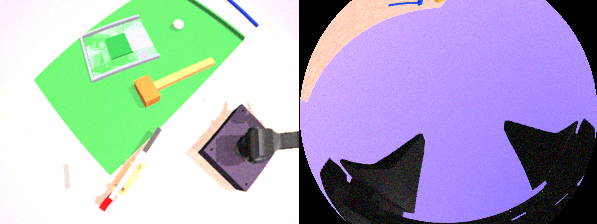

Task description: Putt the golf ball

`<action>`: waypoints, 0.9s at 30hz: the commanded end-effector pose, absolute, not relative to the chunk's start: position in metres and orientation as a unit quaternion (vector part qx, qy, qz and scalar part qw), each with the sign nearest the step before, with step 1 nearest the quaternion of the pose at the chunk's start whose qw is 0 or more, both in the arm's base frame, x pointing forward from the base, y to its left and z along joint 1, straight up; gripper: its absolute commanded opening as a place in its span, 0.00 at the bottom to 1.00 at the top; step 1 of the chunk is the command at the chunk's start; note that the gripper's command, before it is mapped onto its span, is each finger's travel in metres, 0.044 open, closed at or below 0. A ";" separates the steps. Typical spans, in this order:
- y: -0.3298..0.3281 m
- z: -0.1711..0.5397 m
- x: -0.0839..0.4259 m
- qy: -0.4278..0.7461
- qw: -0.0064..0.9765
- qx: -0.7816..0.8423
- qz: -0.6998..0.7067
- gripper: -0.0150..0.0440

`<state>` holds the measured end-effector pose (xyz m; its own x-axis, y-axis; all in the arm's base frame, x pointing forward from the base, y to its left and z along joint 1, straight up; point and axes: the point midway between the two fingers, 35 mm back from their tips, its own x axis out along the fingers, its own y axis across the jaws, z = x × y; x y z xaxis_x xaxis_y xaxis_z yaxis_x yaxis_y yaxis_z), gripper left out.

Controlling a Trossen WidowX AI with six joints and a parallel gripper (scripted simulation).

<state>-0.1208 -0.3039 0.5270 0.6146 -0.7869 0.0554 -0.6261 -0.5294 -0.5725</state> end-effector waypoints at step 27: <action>-0.103 0.649 0.068 0.419 -0.603 -0.678 -0.034 1.00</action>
